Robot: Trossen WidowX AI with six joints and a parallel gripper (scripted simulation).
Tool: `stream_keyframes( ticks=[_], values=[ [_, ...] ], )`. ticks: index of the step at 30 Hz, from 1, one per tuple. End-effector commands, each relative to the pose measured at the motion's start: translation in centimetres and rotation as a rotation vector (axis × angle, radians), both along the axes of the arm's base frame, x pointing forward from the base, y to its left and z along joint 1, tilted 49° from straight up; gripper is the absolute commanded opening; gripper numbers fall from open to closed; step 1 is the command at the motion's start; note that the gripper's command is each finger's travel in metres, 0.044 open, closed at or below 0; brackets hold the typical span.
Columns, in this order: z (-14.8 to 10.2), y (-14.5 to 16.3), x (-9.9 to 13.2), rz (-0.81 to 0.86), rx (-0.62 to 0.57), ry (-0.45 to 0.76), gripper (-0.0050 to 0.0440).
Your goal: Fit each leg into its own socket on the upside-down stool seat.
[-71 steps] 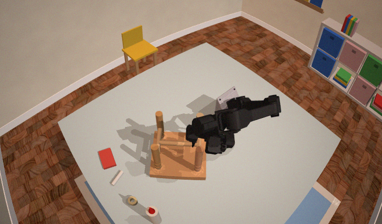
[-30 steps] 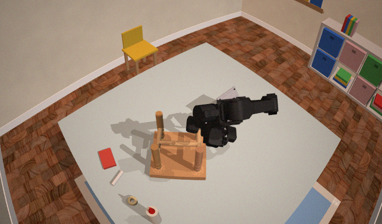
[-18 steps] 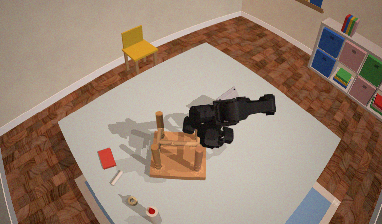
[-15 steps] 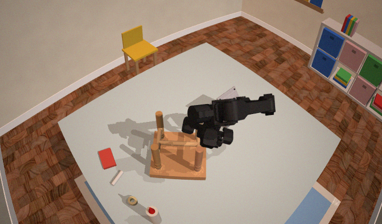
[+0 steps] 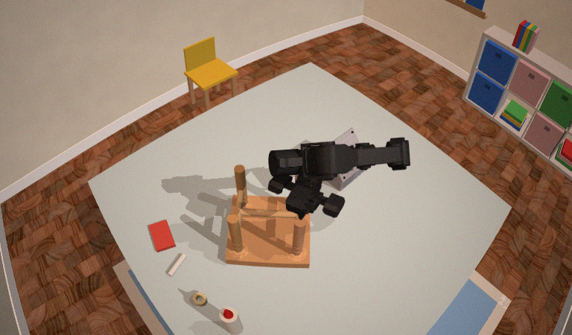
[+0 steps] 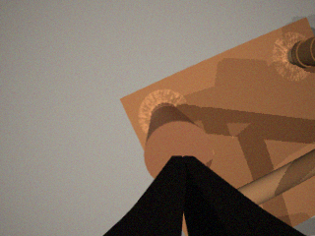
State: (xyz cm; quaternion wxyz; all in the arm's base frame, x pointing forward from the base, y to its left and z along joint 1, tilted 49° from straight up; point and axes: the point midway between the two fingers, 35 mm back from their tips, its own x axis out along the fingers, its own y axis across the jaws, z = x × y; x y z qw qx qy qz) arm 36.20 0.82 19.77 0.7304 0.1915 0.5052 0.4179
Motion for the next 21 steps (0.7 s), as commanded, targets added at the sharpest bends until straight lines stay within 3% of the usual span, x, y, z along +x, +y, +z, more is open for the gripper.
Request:
stream_keyframes(
  ticks=[1, 21],
  values=[
    [-0.2, 0.1, 0.0, -0.009, 0.013, 0.015, 0.0000],
    [-1.3, 1.4, -0.2, -0.010, 0.012, 0.014, 0.0000]
  ],
)
